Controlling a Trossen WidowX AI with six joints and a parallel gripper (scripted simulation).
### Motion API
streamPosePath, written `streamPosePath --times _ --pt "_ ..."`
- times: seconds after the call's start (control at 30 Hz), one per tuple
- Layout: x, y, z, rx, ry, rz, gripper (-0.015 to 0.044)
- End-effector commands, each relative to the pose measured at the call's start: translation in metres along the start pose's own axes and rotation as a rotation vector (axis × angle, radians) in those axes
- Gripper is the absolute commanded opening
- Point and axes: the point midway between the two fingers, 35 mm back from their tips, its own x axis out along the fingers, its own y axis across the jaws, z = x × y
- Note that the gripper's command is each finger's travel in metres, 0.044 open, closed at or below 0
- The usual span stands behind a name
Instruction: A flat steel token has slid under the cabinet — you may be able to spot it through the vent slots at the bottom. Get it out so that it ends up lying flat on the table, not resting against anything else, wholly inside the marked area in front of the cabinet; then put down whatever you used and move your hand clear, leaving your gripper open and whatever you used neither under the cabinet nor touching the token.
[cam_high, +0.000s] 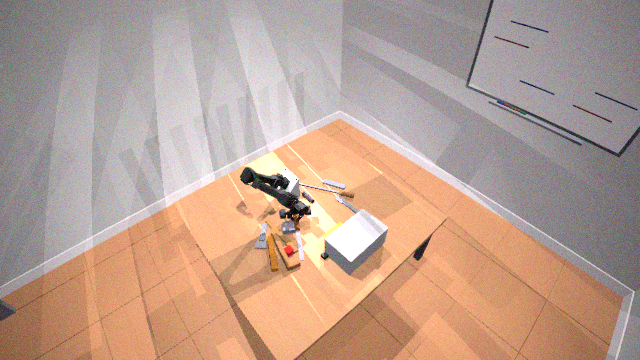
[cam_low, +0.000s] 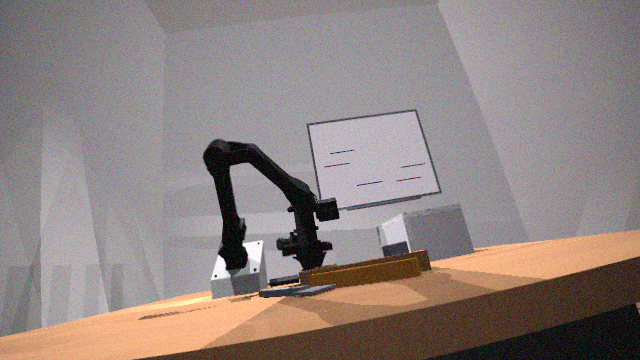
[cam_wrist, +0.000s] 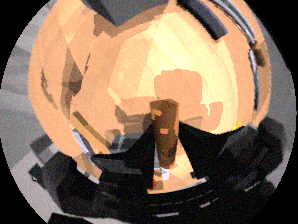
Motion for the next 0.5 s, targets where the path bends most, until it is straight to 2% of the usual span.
streamPosePath --times 0.0,0.47 --pt "-0.0001 0.0035 -0.0005 0.015 0.006 0.008 0.0" --pt "-0.0002 0.0049 -0.0012 0.015 0.006 0.009 0.0"
